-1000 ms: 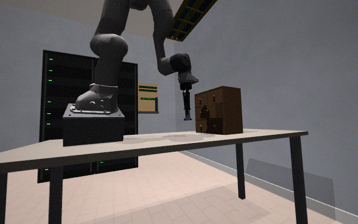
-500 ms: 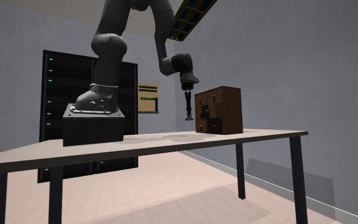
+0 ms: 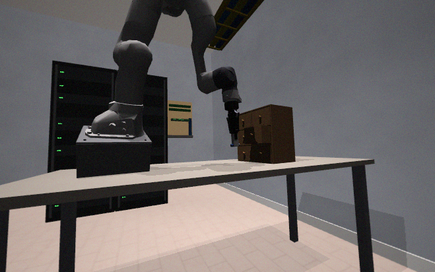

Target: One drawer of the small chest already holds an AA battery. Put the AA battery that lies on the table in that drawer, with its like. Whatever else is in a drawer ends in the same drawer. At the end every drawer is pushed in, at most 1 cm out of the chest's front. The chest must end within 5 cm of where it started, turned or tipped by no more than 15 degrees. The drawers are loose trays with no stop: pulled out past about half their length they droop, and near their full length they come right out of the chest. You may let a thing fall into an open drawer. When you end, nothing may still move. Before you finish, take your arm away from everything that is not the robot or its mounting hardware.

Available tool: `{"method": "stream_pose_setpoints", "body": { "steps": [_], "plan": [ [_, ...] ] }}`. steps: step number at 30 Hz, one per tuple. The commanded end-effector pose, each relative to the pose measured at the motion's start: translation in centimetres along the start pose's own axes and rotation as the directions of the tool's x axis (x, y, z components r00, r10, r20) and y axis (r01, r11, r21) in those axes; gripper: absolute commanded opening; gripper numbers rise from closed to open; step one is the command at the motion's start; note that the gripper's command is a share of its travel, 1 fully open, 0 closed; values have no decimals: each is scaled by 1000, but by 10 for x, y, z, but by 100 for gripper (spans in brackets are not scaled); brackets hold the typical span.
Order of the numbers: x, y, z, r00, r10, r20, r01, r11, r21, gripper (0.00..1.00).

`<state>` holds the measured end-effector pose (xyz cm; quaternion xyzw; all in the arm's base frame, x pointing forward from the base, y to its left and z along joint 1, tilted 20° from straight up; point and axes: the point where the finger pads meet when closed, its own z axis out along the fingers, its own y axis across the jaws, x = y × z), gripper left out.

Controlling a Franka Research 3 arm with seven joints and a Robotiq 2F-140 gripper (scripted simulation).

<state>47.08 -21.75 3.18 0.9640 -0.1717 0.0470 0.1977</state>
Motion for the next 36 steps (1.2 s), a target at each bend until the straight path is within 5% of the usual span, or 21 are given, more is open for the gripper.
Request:
{"method": "stream_pose_setpoints", "body": {
  "steps": [1,15,36],
  "plan": [
    [2,0,0,970,-237,44,235,971,50,6],
    [3,1,-18,970,-237,44,235,971,49,6],
    [10,5,-104,970,-237,44,235,971,49,6]
  ]
}}
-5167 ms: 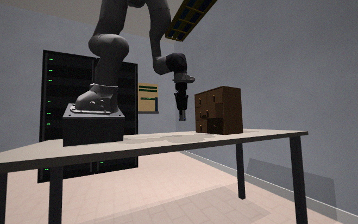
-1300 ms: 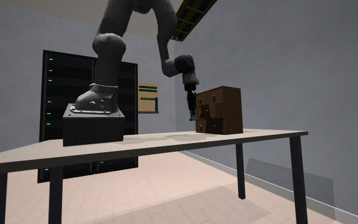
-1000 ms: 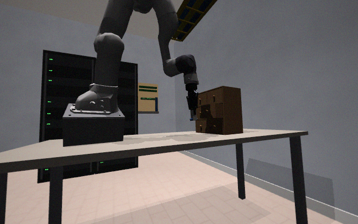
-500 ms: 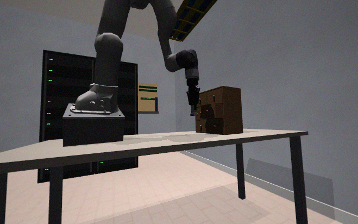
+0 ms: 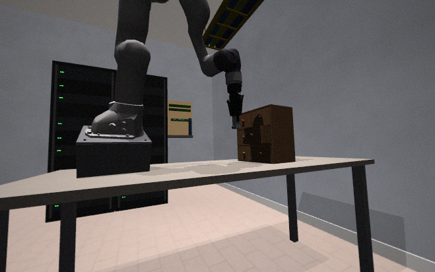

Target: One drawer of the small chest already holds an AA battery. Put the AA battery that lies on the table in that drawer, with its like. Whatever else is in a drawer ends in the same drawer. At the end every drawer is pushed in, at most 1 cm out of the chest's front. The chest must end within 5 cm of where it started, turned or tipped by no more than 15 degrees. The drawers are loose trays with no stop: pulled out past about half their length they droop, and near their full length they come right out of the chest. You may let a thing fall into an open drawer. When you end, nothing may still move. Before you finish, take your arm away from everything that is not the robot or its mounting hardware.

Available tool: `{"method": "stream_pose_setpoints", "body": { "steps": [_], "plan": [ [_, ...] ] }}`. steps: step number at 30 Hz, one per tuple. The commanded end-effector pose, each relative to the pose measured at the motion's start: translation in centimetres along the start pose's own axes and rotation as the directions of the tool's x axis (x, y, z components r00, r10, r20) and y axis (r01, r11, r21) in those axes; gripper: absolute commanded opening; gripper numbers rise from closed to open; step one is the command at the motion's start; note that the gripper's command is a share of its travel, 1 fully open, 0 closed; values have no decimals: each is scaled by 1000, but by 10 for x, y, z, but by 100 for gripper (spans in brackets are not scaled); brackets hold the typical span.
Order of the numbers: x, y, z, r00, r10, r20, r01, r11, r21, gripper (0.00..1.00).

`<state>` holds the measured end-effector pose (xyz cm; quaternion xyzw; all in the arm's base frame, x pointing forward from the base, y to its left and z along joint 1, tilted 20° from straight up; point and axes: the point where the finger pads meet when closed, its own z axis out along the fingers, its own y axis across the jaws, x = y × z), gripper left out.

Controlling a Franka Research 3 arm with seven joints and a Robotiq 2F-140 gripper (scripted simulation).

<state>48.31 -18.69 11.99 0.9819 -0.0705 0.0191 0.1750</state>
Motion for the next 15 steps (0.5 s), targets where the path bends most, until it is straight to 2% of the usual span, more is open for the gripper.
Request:
{"method": "stream_pose_setpoints", "body": {
  "steps": [1,7,15],
  "plan": [
    [-7,1,-16,999,-27,28,27,1000,-4,6],
    [-6,1,-37,999,-27,28,27,1000,-4,6],
    [-5,1,-46,999,-27,28,27,1000,-4,6]
  ]
}}
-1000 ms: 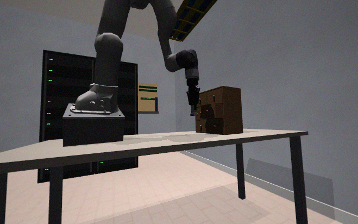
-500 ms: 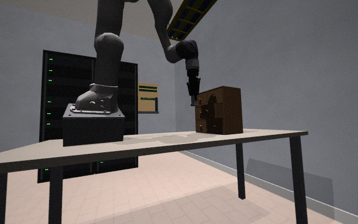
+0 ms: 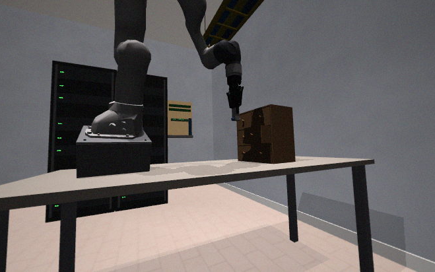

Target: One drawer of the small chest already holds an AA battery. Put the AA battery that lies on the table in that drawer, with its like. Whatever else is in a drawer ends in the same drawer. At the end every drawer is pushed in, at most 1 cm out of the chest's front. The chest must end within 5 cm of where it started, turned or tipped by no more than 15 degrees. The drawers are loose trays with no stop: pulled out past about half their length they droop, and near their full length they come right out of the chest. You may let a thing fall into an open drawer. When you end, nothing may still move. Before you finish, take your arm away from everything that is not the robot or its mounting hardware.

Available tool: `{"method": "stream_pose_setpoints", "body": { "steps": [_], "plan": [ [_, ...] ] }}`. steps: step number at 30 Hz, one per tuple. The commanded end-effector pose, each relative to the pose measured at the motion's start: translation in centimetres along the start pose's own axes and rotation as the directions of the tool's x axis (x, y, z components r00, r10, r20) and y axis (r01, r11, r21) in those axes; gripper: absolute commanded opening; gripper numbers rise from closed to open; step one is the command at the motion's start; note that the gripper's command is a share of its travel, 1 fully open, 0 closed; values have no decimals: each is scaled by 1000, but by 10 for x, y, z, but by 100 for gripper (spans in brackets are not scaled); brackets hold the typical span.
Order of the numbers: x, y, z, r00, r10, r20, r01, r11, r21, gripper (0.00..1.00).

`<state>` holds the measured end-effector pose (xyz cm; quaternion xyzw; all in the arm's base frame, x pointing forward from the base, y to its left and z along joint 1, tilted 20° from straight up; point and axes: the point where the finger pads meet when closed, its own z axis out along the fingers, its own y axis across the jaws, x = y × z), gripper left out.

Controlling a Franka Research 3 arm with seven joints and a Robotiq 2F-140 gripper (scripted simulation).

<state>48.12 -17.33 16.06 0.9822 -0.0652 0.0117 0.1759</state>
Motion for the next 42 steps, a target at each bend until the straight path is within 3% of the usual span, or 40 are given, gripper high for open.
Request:
{"method": "stream_pose_setpoints", "body": {
  "steps": [1,13,20,26,28,36,42],
  "plan": [
    [-4,0,-3,1000,-14,15,14,1000,-2,6],
    [-4,0,-4,1000,-14,6,14,1000,-3,6],
    [-6,0,-3,999,-14,-45,14,1000,-3,6],
    [-8,0,-2,989,-14,-144,14,1000,-3,6],
    [-8,0,-2,989,-14,-144,14,1000,-3,6],
    [-13,0,0,936,-14,-353,14,1000,-3,6],
    [-16,0,1,889,-14,-458,14,1000,-2,6]
  ]
}}
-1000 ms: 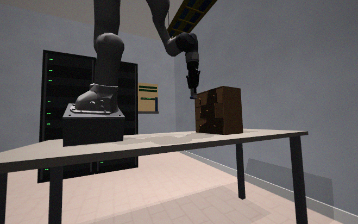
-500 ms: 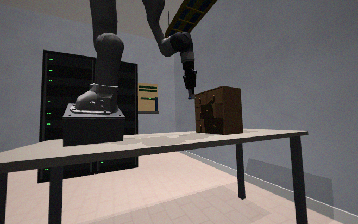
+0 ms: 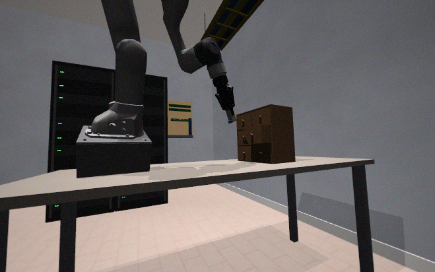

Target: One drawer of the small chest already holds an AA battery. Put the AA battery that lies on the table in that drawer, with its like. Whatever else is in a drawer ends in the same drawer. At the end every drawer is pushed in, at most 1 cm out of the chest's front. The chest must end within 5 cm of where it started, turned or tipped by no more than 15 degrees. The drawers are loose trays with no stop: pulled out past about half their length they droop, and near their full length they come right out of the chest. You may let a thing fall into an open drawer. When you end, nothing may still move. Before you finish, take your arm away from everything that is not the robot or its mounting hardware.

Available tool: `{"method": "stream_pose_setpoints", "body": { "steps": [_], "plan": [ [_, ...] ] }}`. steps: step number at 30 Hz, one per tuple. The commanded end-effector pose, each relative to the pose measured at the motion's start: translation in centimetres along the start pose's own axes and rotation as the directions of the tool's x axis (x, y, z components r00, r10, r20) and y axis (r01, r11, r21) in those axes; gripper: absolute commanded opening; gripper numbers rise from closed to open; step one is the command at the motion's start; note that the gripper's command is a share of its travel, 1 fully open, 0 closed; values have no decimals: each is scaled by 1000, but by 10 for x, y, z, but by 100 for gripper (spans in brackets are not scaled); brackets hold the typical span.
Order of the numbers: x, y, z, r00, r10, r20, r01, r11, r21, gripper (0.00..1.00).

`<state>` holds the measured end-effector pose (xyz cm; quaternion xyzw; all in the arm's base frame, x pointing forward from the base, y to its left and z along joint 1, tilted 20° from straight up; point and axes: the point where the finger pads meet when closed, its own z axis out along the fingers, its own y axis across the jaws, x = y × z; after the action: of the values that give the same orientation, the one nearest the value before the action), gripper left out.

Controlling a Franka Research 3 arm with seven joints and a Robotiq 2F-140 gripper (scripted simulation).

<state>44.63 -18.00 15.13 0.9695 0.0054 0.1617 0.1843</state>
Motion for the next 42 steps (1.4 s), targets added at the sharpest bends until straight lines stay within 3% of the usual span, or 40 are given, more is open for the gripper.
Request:
{"method": "stream_pose_setpoints", "body": {
  "steps": [1,18,33,42],
  "plan": [
    [21,-5,-4,983,67,-170,-70,997,-14,6],
    [16,-6,-4,943,61,-328,-69,998,-13,6],
    [14,-6,-4,909,58,-412,-69,998,-13,6],
    [13,-6,-4,901,57,-431,-69,998,-12,6]
  ]
}}
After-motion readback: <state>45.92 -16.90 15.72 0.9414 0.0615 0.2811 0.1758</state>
